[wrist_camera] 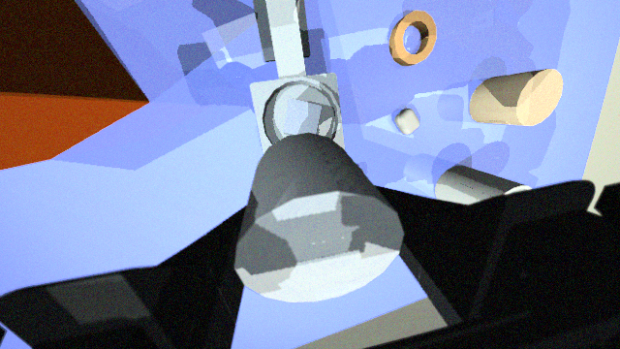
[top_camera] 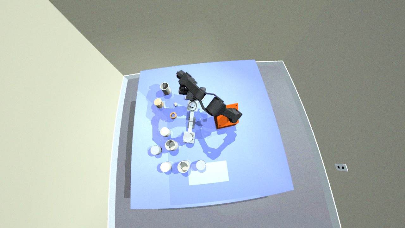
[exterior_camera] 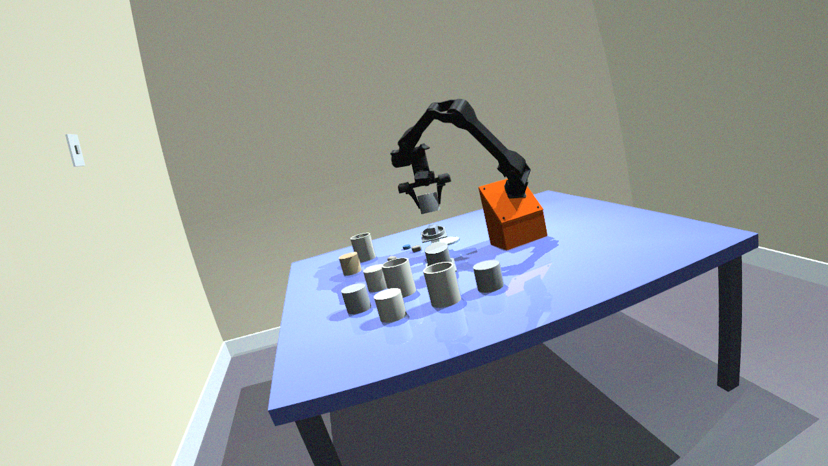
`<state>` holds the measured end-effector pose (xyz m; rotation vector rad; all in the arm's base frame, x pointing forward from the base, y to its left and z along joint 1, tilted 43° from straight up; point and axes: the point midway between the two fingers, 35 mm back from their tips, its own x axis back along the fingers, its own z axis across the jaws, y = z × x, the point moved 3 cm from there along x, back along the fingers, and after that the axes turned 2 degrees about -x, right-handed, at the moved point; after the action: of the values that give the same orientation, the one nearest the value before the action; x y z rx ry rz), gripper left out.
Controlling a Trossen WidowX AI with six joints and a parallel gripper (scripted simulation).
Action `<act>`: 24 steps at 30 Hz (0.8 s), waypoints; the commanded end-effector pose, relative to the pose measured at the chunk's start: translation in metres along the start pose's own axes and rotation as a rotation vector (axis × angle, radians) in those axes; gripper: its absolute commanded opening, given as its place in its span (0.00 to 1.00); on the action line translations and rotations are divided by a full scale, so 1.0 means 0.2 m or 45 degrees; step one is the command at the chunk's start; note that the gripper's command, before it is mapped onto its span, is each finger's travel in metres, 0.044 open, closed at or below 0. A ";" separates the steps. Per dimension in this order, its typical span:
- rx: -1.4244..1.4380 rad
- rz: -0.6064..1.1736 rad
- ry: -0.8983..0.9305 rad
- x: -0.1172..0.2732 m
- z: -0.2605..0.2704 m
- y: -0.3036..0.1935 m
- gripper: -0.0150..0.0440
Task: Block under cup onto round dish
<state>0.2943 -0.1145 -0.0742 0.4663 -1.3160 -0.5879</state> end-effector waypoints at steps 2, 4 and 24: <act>-0.017 0.008 0.003 -0.06 0.10 -0.20 0.25; -0.017 0.013 0.002 -0.08 0.14 -0.27 0.25; -0.013 0.010 0.011 -0.41 0.59 -0.77 0.25</act>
<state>0.1506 -0.1792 -0.2050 0.4468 -1.3043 -0.5942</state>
